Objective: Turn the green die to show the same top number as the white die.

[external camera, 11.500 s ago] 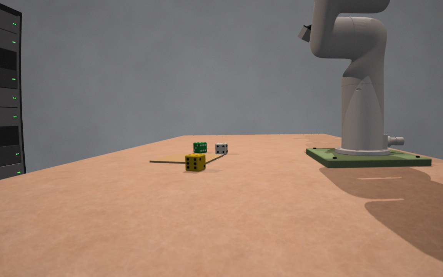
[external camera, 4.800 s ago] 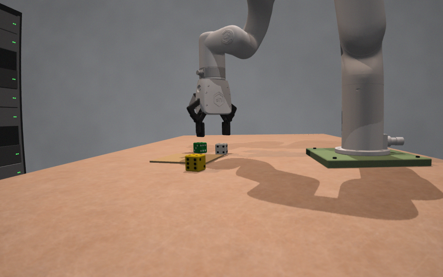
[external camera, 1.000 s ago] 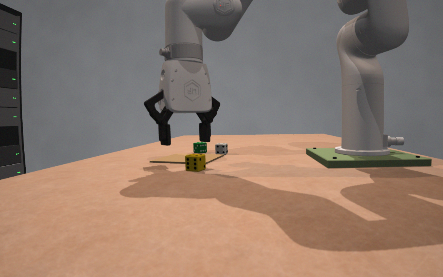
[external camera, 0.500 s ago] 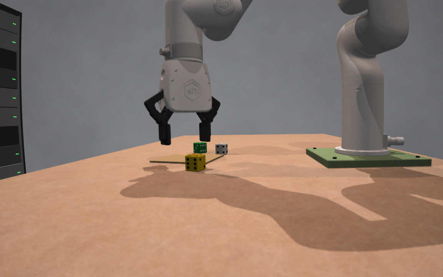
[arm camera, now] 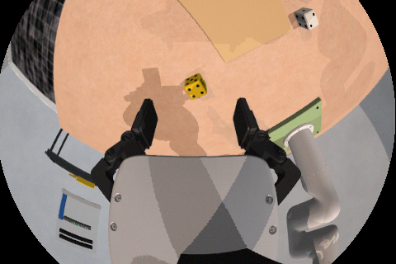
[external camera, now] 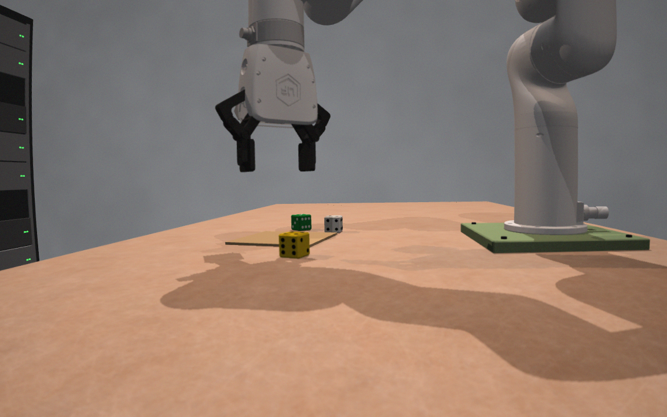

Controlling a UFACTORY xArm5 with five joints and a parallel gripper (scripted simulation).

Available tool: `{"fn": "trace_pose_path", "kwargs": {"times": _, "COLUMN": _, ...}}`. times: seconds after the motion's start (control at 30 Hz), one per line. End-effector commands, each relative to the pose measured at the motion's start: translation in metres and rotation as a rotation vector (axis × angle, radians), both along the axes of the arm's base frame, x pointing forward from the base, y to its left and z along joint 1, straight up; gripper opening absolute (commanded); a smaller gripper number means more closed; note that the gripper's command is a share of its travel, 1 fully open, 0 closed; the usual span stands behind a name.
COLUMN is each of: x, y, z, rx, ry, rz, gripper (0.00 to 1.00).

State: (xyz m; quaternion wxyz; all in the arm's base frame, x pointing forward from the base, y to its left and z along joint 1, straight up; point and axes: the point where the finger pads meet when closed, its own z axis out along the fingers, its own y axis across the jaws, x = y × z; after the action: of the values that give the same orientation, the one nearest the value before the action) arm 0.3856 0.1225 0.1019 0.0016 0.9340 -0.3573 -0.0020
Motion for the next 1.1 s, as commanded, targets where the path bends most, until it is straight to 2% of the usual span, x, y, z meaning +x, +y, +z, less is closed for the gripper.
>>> {"fn": "trace_pose_path", "kwargs": {"times": 0.0, "x": 0.0, "y": 0.0, "z": 0.034, "rx": 0.0, "ry": -0.002, "rz": 0.0, "gripper": 1.0}}
{"fn": "trace_pose_path", "kwargs": {"times": 0.13, "x": 0.0, "y": 0.0, "z": 0.04, "rx": 0.0, "ry": -0.002, "rz": 0.0, "gripper": 1.0}}
{"fn": "trace_pose_path", "kwargs": {"times": 0.5, "x": 0.002, "y": -0.004, "z": 0.04, "rx": 0.001, "ry": -0.001, "rz": 0.001, "gripper": 1.0}}
{"fn": "trace_pose_path", "kwargs": {"times": 0.6, "x": 0.02, "y": -0.048, "z": 0.04, "rx": 0.001, "ry": -0.001, "rz": 0.007, "gripper": 1.0}}
{"fn": "trace_pose_path", "kwargs": {"times": 0.63, "x": 0.02, "y": -0.048, "z": 0.04, "rx": 0.001, "ry": -0.001, "rz": 0.007, "gripper": 1.0}}
{"fn": "trace_pose_path", "kwargs": {"times": 0.67, "x": 0.027, "y": -0.074, "z": 0.039, "rx": 0.001, "ry": -0.001, "rz": 0.011, "gripper": 1.0}}
{"fn": "trace_pose_path", "kwargs": {"times": 0.77, "x": 0.027, "y": -0.074, "z": 0.039, "rx": 0.001, "ry": -0.001, "rz": 0.011, "gripper": 1.0}}
{"fn": "trace_pose_path", "kwargs": {"times": 0.8, "x": 0.034, "y": -0.104, "z": 0.039, "rx": 0.001, "ry": -0.001, "rz": 0.015, "gripper": 1.0}}
{"fn": "trace_pose_path", "kwargs": {"times": 0.93, "x": 0.034, "y": -0.104, "z": 0.039, "rx": 0.001, "ry": -0.001, "rz": 0.015, "gripper": 1.0}}
{"fn": "trace_pose_path", "kwargs": {"times": 0.97, "x": 0.038, "y": -0.136, "z": 0.038, "rx": 0.002, "ry": -0.001, "rz": 0.019, "gripper": 1.0}}
{"fn": "trace_pose_path", "kwargs": {"times": 1.03, "x": 0.038, "y": -0.136, "z": 0.038, "rx": 0.002, "ry": -0.001, "rz": 0.019, "gripper": 1.0}}
{"fn": "trace_pose_path", "kwargs": {"times": 1.07, "x": 0.04, "y": -0.167, "z": 0.038, "rx": 0.002, "ry": -0.001, "rz": 0.023, "gripper": 1.0}}
